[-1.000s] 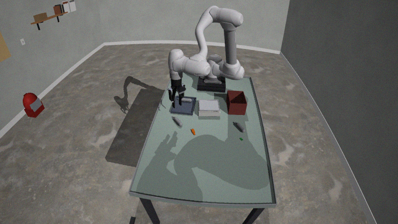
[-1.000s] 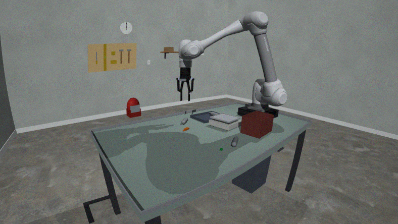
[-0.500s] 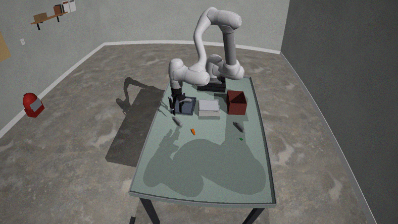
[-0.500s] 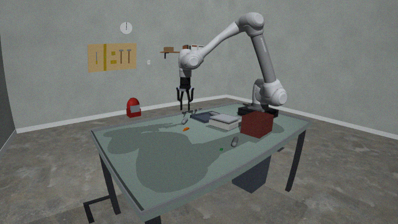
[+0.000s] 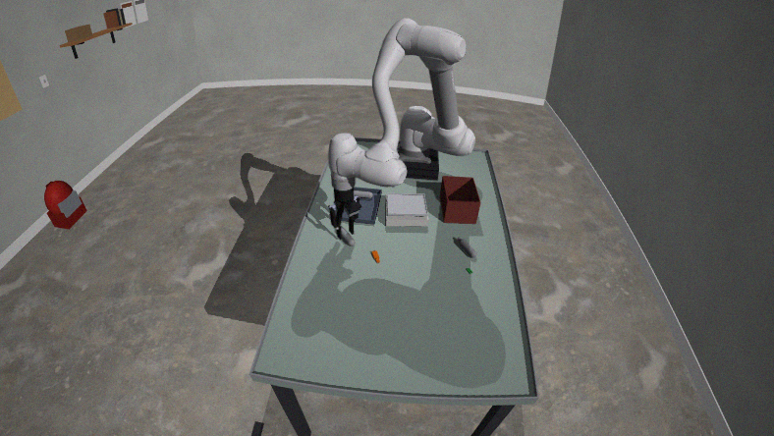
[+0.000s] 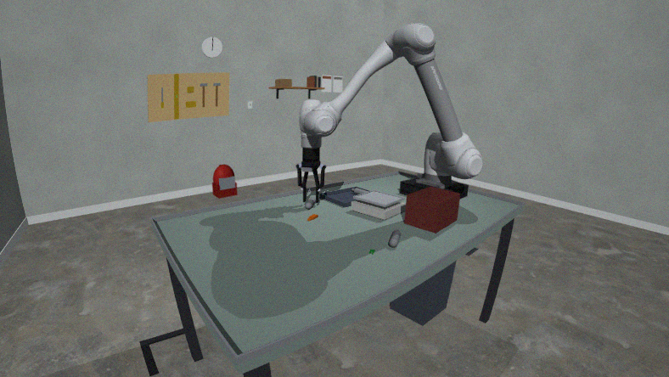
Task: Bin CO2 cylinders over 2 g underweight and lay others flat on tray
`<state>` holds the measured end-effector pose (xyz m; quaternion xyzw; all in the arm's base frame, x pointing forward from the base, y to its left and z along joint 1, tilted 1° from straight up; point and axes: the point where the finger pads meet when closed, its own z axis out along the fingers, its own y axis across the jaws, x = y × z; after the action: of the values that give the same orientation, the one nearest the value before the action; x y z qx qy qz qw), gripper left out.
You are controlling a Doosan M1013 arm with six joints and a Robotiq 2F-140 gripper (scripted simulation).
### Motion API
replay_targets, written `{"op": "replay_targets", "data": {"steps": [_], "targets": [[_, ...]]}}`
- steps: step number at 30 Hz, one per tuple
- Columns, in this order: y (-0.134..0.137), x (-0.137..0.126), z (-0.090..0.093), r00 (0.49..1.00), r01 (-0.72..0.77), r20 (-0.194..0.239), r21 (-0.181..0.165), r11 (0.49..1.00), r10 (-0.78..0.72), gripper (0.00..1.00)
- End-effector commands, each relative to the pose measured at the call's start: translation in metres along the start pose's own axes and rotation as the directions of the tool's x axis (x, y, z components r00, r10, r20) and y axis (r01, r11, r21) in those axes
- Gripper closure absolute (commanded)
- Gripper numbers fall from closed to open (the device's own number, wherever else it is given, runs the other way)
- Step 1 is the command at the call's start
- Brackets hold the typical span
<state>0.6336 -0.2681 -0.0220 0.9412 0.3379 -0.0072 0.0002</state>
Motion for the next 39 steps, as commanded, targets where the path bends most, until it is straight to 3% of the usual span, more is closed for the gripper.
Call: {"op": "replay_targets", "data": {"steps": [1, 19, 20, 32, 35, 39], "targets": [[0.001, 0.000, 0.007, 1.000, 0.000, -0.001, -0.001, 1.000, 0.000, 0.59], [0.001, 0.000, 0.013, 1.000, 0.000, -0.001, -0.001, 1.000, 0.000, 0.59], [0.001, 0.000, 0.013, 1.000, 0.000, -0.001, -0.001, 1.000, 0.000, 0.90], [0.001, 0.000, 0.010, 1.000, 0.000, -0.001, -0.001, 1.000, 0.000, 0.90], [0.001, 0.000, 0.001, 1.000, 0.000, -0.001, -0.001, 1.000, 0.000, 0.90], [0.001, 0.000, -0.026, 1.000, 0.000, -0.001, -0.001, 1.000, 0.000, 0.90]]}}
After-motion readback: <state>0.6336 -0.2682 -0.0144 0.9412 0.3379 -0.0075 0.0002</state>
